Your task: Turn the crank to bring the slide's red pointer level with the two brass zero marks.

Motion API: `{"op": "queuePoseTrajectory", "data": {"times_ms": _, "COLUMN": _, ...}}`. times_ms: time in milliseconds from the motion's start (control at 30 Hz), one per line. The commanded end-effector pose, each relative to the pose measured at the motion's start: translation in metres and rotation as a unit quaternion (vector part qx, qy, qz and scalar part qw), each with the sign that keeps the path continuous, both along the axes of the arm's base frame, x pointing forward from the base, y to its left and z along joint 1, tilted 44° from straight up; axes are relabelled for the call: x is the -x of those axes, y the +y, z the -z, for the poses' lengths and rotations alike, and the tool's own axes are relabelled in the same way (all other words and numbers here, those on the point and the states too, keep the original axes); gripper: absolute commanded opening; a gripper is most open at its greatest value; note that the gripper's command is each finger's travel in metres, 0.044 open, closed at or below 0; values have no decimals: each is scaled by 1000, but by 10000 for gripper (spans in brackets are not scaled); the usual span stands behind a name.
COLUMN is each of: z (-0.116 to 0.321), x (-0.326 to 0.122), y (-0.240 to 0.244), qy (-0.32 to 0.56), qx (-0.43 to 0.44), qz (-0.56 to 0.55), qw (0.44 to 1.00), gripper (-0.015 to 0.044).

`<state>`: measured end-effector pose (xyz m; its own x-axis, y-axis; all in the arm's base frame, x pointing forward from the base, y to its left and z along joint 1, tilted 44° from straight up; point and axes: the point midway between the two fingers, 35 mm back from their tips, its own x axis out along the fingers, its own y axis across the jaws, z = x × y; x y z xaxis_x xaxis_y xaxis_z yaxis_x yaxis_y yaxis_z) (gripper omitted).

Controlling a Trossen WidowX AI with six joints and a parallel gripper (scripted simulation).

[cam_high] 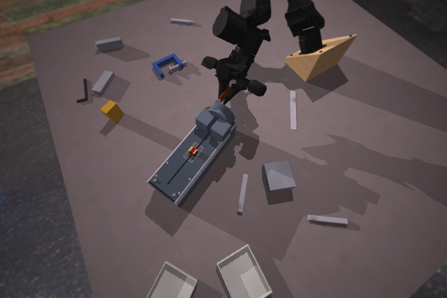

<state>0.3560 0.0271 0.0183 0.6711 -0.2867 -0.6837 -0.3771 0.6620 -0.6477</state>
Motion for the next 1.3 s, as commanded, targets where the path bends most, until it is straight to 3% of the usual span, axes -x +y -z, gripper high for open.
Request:
{"op": "queuePoseTrajectory", "data": {"times_ms": 0, "z": 1, "x": 0, "y": -1, "qy": 0, "qx": 1, "qz": 1, "qw": 1000, "gripper": 0}}
{"op": "queuePoseTrajectory", "data": {"times_ms": 767, "z": 0, "x": 0, "y": 0, "qy": 0, "qx": 0, "qz": 0, "qw": 1000, "gripper": 0}}
{"op": "queuePoseTrajectory", "data": {"times_ms": 1267, "z": 0, "x": 0, "y": 0, "qy": 0, "qx": 0, "qz": 0, "qw": 1000, "gripper": 394}}
